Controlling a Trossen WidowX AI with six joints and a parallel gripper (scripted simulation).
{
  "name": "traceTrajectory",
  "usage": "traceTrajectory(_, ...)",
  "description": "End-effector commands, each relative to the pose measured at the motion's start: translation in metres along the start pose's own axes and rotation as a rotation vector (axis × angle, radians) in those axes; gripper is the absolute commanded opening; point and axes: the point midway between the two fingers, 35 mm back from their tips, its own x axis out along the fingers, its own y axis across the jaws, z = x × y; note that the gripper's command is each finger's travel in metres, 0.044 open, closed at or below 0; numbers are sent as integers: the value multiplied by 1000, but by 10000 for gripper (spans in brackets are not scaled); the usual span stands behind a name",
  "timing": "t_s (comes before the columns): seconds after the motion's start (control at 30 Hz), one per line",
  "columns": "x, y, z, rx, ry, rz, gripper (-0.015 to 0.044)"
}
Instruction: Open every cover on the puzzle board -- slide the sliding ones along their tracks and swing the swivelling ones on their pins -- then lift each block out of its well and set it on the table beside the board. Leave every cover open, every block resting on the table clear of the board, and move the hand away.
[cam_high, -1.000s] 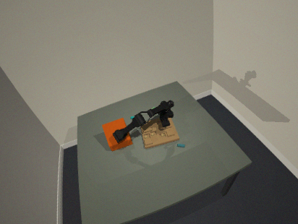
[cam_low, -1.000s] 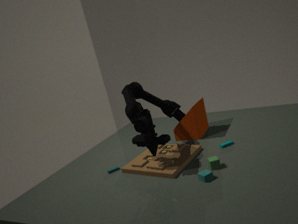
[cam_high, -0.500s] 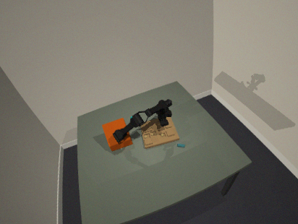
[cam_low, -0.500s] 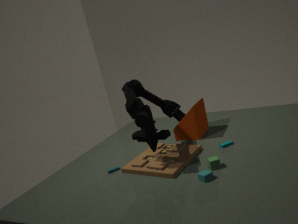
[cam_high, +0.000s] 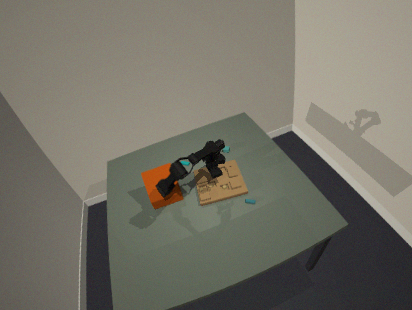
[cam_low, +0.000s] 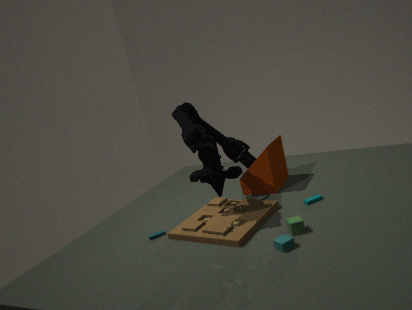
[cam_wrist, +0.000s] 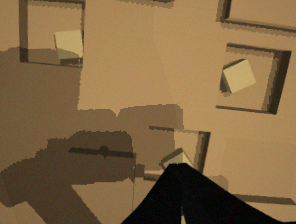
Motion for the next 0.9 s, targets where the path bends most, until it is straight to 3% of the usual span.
traceTrajectory(0.0,0,0,-20,-41,6,5,0)
traceTrajectory(0.47,8,-3,-100,-172,8,5,0)
traceTrajectory(0.87,38,-3,-100,-178,7,5,0)
